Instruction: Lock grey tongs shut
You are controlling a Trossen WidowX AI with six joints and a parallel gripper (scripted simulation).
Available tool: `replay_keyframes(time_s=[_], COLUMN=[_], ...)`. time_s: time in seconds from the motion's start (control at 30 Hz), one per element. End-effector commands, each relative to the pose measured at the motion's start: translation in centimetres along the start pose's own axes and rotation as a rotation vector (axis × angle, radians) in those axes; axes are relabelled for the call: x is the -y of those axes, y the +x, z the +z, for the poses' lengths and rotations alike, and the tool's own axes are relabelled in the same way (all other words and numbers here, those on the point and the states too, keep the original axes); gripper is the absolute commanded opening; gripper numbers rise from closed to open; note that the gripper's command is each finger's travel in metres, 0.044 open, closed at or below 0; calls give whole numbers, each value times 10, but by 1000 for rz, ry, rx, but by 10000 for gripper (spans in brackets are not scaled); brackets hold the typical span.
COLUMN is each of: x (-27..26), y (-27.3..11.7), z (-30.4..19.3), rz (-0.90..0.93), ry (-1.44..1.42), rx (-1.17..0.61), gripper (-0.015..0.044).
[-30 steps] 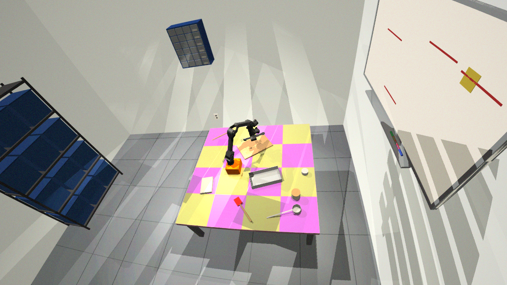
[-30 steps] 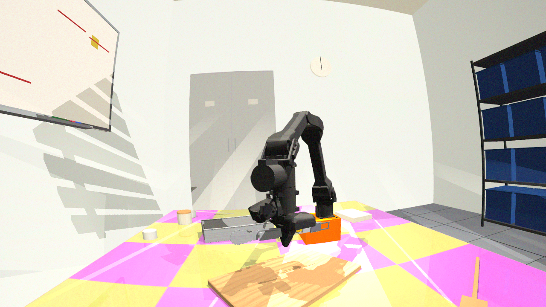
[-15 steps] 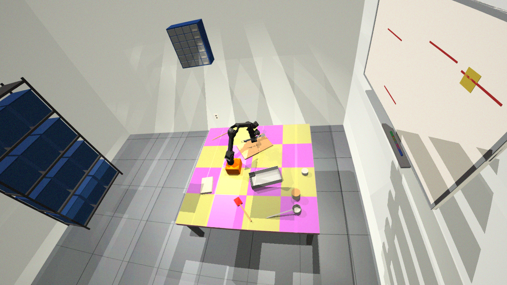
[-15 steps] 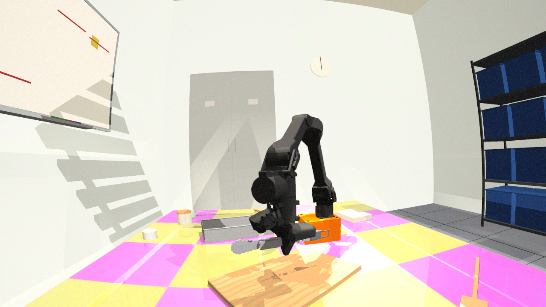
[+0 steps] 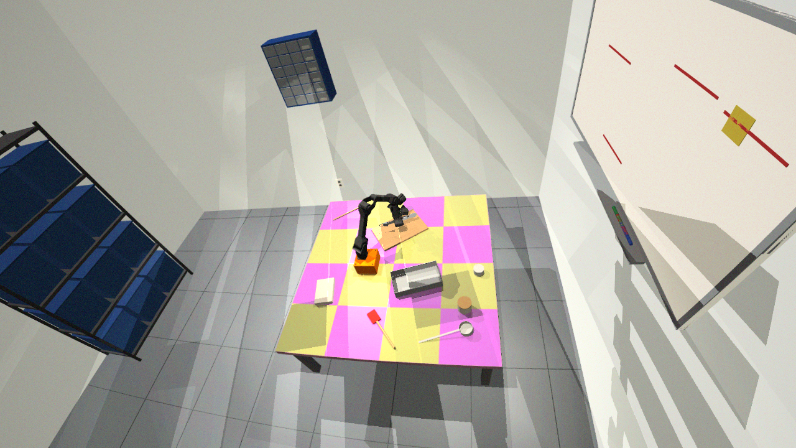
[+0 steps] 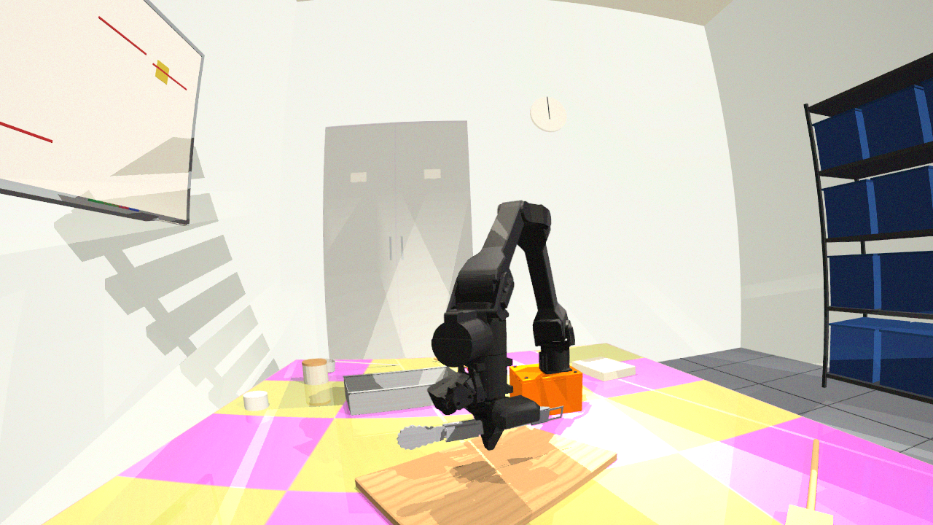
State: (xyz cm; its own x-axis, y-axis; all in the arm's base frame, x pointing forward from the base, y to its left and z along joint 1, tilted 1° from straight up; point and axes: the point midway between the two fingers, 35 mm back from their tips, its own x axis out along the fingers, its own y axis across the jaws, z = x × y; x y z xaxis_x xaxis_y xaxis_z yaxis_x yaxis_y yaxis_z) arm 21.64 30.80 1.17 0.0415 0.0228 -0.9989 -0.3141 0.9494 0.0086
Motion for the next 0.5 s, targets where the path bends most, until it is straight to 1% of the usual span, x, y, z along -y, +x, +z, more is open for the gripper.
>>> replay_keyframes(time_s=[0.0, 0.27, 0.47], x=[2, 3, 2], y=[10, 14, 11], z=[-4, -4, -2], rz=[-3, -3, -3], ry=[-1, -1, 0], rx=[-11, -11, -4], gripper=[-150, -150, 8])
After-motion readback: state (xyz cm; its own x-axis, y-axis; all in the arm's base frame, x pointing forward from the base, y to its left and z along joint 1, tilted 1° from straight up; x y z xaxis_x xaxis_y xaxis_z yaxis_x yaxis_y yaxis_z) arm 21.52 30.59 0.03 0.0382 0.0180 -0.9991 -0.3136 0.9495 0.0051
